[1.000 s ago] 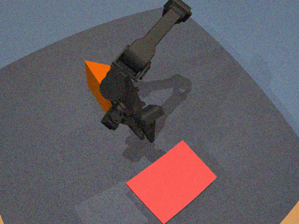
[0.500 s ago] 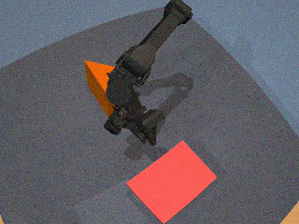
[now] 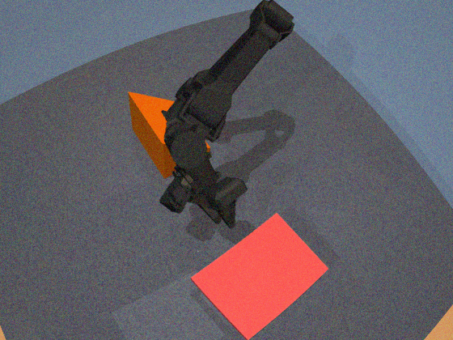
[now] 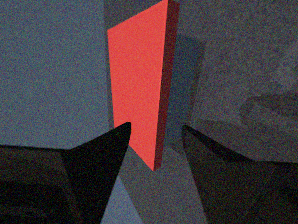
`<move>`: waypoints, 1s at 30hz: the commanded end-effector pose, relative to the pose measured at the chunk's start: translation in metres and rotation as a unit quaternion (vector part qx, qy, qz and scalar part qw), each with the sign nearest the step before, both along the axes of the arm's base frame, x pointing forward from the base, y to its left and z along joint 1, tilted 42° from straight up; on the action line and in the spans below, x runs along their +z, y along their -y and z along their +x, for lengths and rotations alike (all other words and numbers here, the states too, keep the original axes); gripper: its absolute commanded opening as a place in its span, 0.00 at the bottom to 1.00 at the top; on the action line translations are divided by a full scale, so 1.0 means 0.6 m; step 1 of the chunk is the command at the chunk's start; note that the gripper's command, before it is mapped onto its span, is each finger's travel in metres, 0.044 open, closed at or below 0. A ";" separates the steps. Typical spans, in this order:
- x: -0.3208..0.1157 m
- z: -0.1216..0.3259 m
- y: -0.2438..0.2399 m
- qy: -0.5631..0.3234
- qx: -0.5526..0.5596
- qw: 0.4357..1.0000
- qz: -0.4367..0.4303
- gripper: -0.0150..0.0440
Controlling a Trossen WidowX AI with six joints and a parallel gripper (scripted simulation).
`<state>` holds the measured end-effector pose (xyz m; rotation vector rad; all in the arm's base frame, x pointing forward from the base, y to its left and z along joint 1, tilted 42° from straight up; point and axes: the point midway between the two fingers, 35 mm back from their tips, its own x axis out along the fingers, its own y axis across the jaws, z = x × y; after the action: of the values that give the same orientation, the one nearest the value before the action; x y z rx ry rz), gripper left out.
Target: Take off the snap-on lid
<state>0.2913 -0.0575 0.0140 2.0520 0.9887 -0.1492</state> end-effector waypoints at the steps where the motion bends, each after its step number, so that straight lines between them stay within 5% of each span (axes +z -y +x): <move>1: -0.011 0.004 -0.008 -0.007 0.000 1.000 0.002 0.65; 30: -0.045 0.058 -0.054 -0.007 0.000 1.000 0.001 0.65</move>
<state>0.3229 -0.0296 -0.0082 2.0478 0.9971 -0.1546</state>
